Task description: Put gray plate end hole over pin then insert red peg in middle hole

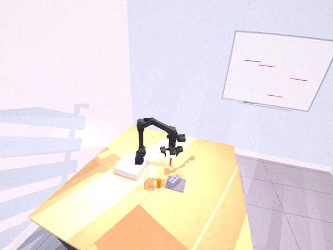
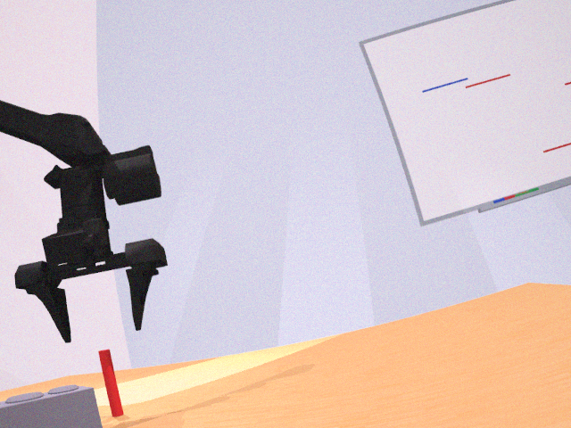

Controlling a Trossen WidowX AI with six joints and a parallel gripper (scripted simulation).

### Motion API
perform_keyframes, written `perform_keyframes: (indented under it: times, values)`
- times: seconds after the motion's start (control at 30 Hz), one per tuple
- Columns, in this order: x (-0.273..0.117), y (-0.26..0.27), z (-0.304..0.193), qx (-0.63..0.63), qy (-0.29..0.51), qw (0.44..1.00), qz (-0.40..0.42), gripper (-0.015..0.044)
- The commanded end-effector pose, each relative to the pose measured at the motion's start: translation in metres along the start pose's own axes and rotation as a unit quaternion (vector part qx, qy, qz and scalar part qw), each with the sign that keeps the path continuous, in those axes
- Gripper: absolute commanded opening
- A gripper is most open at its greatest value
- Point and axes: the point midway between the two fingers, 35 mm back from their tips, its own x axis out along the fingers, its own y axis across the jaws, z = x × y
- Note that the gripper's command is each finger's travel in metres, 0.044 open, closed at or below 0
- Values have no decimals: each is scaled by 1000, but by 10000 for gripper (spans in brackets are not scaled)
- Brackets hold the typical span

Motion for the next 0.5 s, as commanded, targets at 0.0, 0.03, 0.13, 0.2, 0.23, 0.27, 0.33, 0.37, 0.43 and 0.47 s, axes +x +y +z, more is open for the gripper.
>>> perform_keyframes:
  times: [0.0, 0.03, 0.13, 0.2, 0.23, 0.27, 0.33, 0.37, 0.43, 0.47]
  values:
    - [8, -1, 0, -3, -2, 1000, -4, 440]
    - [9, -1, 0, -3, -2, 1000, -4, 440]
    - [14, -1, 0, -3, -2, 1000, -4, 440]
    - [17, -1, 0, -3, -2, 1000, -4, 440]
    - [19, -1, 0, -3, -2, 1000, -4, 440]
    - [21, -1, 0, -3, -2, 1000, -4, 440]
    - [24, -1, 0, -3, -2, 1000, -4, 440]
    - [26, 0, 0, -3, -2, 1000, -4, 440]
    - [29, -1, 0, -3, -2, 1000, -4, 440]
    - [31, -1, 0, -3, -2, 1000, -4, 440]
